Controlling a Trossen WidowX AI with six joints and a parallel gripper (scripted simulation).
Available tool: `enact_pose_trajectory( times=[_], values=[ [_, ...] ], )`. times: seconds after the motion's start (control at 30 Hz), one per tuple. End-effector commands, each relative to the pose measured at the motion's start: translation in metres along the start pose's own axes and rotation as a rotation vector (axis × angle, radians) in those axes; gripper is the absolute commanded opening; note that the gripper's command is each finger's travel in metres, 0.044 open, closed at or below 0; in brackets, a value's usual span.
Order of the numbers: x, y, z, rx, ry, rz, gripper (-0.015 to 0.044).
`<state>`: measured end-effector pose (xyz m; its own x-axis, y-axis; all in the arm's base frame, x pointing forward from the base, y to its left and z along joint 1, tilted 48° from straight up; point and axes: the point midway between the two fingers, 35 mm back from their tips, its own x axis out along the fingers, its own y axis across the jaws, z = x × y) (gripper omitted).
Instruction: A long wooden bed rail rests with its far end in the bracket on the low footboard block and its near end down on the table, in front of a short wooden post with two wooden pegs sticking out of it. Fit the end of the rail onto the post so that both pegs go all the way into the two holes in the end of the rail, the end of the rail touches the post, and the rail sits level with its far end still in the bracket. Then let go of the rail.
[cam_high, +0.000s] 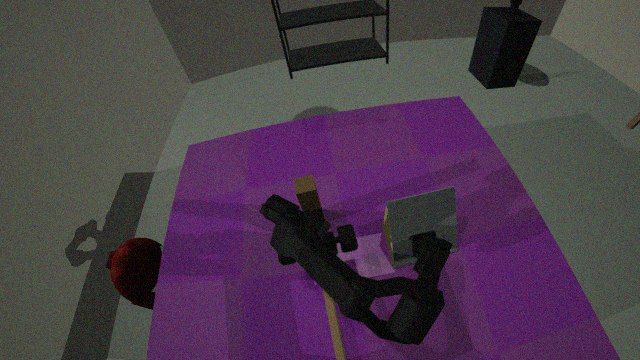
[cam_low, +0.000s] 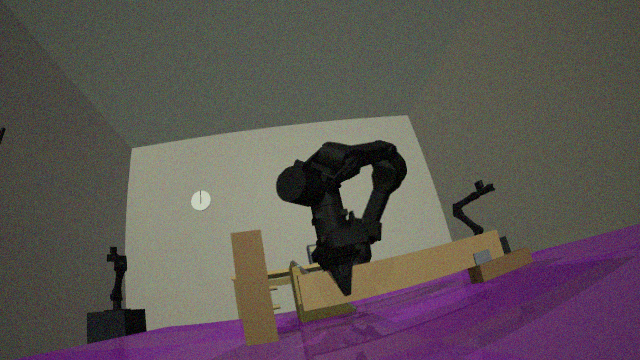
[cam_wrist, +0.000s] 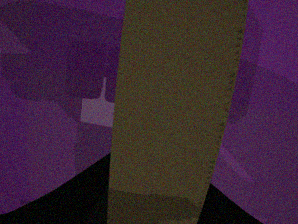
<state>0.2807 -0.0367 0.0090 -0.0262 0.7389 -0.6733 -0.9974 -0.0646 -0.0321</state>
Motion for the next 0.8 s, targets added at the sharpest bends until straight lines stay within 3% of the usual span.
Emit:
enact_pose_trajectory(
  times=[0.0, 0.77],
  values=[
    [-0.0037, -0.0015, -0.0034, -0.002, 0.007, -0.009, 0.0000],
    [-0.0033, -0.0012, -0.0101, -0.002, 0.008, -0.009, 0.0000]
  ],
)
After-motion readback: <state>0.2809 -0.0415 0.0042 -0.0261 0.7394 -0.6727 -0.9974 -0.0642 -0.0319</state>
